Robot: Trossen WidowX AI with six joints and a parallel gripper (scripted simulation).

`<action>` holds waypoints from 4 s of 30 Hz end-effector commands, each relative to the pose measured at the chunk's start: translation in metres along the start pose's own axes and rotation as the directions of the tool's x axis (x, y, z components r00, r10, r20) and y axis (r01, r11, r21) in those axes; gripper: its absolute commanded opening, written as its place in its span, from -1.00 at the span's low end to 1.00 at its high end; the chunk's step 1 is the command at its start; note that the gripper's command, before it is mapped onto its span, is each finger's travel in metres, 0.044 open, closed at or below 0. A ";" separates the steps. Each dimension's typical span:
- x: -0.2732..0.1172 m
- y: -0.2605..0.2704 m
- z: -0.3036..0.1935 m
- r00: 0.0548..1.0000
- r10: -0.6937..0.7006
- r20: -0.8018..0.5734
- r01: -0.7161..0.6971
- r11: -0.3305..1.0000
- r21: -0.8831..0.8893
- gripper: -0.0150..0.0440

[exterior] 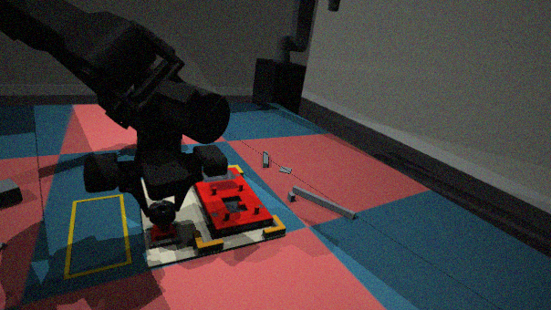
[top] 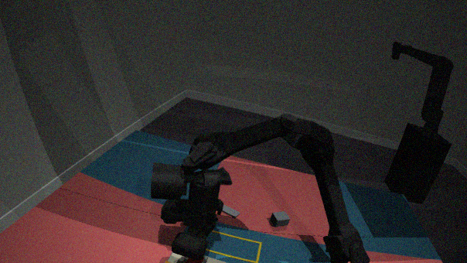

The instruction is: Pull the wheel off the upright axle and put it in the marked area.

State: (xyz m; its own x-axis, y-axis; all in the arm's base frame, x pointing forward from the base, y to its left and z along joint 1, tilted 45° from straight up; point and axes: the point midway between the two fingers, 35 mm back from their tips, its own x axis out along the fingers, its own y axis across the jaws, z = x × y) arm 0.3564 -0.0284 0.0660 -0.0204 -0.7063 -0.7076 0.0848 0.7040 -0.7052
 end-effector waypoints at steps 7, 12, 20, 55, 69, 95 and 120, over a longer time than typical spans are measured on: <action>-0.006 0.001 0.001 1.000 0.004 0.005 -0.004 1.000 0.003 -0.49; -0.008 0.001 0.001 1.000 0.004 0.005 -0.004 1.000 0.003 -0.49; -0.010 0.001 0.001 1.000 0.004 0.005 -0.004 1.000 0.002 -0.49; -0.022 0.001 0.000 1.000 0.003 0.006 -0.003 1.000 0.000 -0.49; -0.049 0.001 0.000 1.000 0.004 0.006 -0.004 1.000 -0.001 -0.49; -0.056 -0.062 -0.033 1.000 0.001 0.004 -0.001 1.000 -0.005 -0.49; -0.039 -0.094 -0.056 1.000 -0.001 0.004 0.001 1.000 -0.004 -0.49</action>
State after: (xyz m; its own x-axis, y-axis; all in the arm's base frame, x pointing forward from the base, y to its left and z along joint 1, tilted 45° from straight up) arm 0.2945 -0.0583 0.1604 -0.0156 -0.7041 -0.7099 0.0860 0.7064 -0.7026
